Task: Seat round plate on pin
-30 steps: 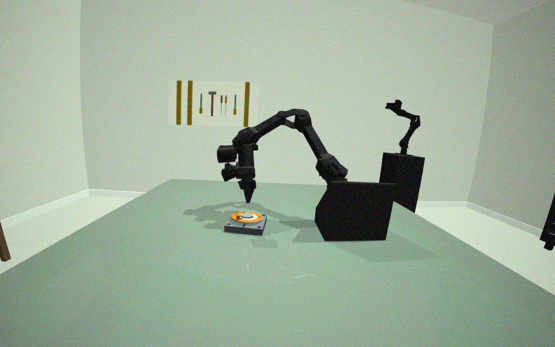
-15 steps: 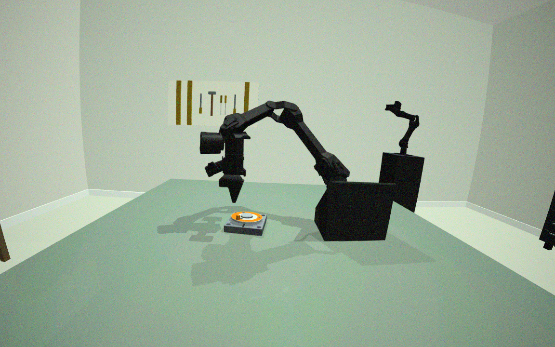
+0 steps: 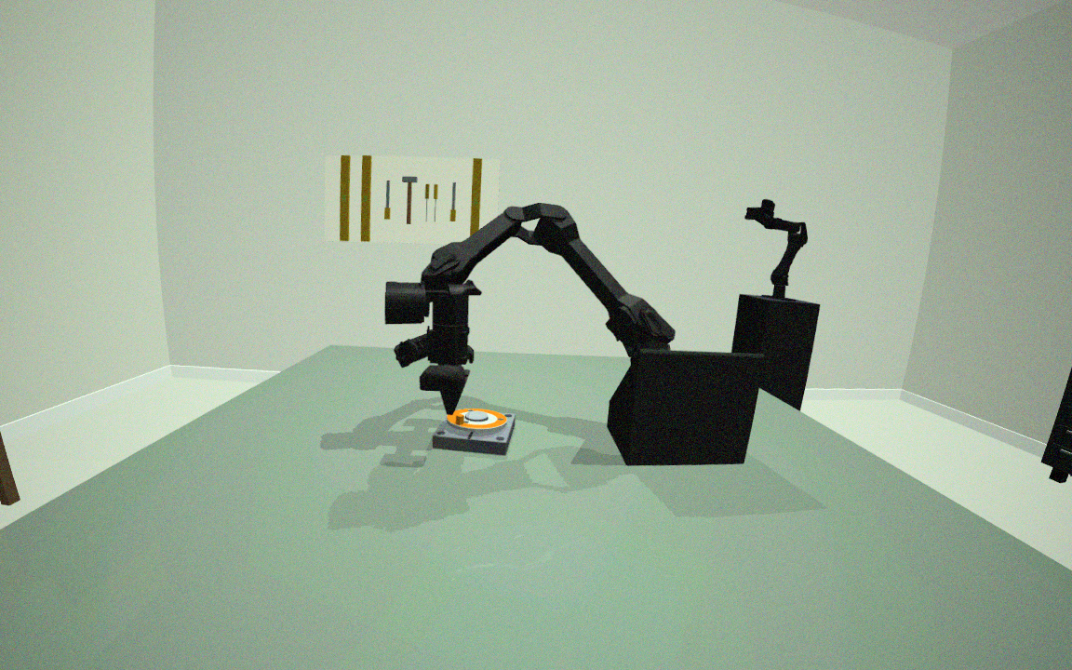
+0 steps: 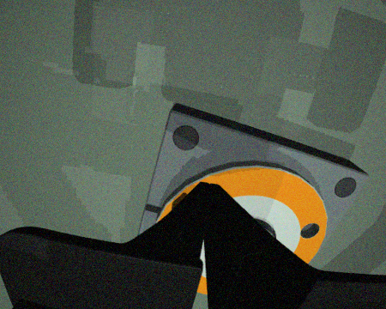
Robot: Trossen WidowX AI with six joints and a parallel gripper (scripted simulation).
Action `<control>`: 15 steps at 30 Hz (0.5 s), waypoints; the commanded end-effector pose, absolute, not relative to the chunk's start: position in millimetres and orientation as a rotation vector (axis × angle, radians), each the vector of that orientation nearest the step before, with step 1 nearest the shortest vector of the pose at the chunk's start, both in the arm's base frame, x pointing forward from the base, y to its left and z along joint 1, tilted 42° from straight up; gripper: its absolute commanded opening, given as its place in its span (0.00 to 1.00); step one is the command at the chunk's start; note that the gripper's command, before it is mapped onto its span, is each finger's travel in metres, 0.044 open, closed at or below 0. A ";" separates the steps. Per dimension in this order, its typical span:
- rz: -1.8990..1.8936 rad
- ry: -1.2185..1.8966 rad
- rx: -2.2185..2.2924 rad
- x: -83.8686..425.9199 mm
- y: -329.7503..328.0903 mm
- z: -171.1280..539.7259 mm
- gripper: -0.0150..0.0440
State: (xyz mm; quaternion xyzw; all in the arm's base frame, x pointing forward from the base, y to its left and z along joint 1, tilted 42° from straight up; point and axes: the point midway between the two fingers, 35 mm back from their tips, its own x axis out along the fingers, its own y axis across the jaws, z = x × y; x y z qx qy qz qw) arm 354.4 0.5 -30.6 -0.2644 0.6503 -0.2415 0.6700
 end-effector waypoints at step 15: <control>-0.540 1.464 -0.606 340.3 5.6 -44.5 0.25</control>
